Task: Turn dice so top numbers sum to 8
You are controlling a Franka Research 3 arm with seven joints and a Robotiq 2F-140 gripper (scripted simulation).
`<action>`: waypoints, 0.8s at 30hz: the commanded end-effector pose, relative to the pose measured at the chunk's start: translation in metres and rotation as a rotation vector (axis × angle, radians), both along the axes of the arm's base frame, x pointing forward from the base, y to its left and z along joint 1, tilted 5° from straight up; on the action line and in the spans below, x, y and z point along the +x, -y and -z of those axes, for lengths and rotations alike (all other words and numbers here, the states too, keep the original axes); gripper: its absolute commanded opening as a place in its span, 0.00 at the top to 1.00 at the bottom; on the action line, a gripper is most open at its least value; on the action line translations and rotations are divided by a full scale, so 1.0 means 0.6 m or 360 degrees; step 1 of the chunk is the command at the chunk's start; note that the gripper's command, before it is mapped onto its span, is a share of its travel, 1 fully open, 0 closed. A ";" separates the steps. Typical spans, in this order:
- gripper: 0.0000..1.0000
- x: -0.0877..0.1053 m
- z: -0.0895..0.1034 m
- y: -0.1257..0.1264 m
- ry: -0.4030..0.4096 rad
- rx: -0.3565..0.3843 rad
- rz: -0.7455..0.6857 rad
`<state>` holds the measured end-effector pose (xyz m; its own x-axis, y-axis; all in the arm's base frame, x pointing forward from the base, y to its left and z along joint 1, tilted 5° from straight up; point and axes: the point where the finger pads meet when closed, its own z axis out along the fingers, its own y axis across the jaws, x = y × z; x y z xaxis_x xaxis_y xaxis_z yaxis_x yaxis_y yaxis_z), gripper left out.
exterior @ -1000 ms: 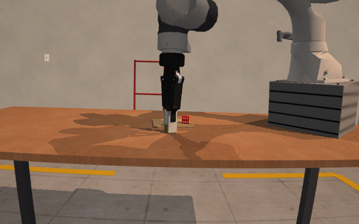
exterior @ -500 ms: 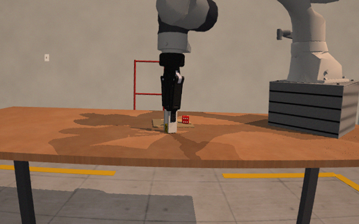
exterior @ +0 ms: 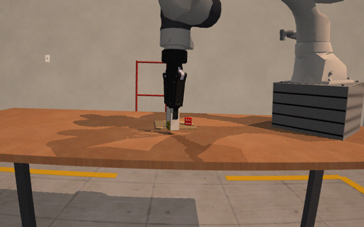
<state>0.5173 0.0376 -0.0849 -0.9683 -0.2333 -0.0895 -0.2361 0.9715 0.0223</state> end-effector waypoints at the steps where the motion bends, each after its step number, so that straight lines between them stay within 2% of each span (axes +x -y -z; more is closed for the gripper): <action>1: 0.87 -0.003 -0.034 -0.001 -0.0003 0.0003 -0.0003; 3: 0.87 -0.005 -0.060 0.000 -0.0003 0.0003 -0.0003; 5: 0.87 -0.005 -0.060 0.000 -0.0003 0.0003 -0.0003; 9: 0.87 -0.009 -0.108 0.002 -0.0003 0.0003 -0.0003; 13: 0.87 -0.011 -0.138 0.004 -0.0003 0.0003 -0.0003; 24: 0.87 -0.011 -0.144 0.004 -0.0003 0.0003 -0.0003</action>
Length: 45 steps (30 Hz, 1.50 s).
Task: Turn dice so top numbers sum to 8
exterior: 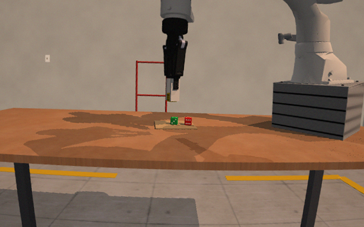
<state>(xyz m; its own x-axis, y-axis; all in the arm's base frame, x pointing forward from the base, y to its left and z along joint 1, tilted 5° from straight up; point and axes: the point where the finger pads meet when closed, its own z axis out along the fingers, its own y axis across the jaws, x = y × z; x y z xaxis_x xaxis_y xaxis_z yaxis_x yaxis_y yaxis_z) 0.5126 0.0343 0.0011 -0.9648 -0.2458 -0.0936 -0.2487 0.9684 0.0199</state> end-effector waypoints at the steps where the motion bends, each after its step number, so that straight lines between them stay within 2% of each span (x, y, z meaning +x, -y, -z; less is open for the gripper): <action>1: 0.87 -0.004 -0.001 -0.002 -0.0011 0.0006 0.0018; 3: 0.87 0.001 0.000 0.016 -0.0014 0.0010 0.0072; 5: 0.87 0.016 0.000 0.091 -0.0026 0.0027 0.0295; 6: 0.87 0.016 0.000 0.091 -0.0026 0.0027 0.0297; 13: 0.87 0.028 0.000 0.219 -0.0040 0.0058 0.0663; 15: 0.87 0.028 0.000 0.219 -0.0040 0.0058 0.0663; 17: 0.87 0.028 0.000 0.238 -0.0041 0.0062 0.0716; 33: 0.87 0.028 0.004 0.238 -0.0041 0.0063 0.0716; 38: 0.87 0.030 0.022 0.237 -0.0041 0.0063 0.0716; 45: 0.87 0.034 0.073 0.235 -0.0041 0.0063 0.0716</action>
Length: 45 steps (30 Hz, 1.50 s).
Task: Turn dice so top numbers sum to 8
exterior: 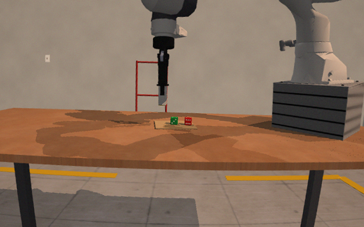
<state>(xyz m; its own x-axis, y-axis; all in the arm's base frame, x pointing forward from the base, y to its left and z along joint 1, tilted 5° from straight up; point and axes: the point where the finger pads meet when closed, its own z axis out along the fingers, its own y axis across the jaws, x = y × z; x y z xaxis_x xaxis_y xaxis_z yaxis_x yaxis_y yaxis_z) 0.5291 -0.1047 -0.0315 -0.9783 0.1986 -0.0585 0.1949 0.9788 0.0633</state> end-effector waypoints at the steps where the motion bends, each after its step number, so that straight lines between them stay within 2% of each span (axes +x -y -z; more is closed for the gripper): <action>1: 0.87 0.008 0.027 0.003 0.0015 -0.0008 0.0006; 4: 0.87 0.009 0.035 0.002 0.0015 -0.0008 0.0006; 11: 0.87 0.013 0.084 0.000 0.0015 -0.0008 0.0006; 16: 0.87 0.015 0.102 -0.001 0.0015 -0.0008 0.0006; 45: 0.87 0.015 0.105 -0.001 0.0015 -0.0008 0.0006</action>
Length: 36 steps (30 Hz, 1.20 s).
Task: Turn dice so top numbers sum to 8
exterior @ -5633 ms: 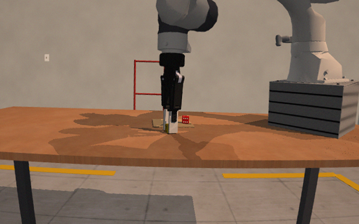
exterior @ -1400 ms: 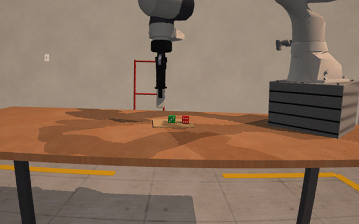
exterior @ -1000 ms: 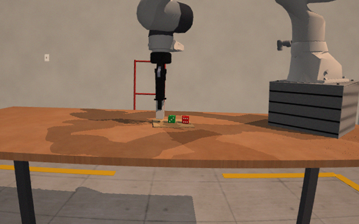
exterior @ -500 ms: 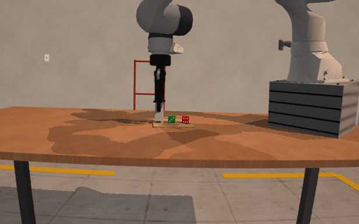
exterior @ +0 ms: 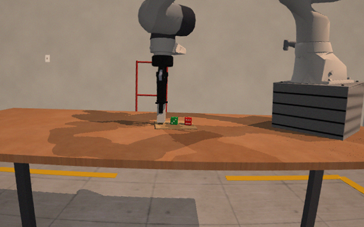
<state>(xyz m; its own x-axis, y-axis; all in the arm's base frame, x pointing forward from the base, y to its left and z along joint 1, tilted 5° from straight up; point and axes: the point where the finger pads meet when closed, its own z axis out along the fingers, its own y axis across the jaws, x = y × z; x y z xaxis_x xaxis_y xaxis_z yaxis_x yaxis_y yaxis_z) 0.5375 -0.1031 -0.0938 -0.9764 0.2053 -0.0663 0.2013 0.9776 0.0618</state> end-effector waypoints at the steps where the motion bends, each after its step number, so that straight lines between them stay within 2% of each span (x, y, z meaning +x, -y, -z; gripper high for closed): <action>1: 0.87 0.001 0.001 0.002 0.0003 -0.0004 -0.0005; 36: 0.87 0.001 0.008 0.002 0.0003 -0.0004 -0.0005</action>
<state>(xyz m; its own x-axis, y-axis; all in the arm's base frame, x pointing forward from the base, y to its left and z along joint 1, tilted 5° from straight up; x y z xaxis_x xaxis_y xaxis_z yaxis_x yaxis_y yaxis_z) 0.5377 -0.1030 -0.0974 -0.9765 0.2051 -0.0660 0.2011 0.9776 0.0617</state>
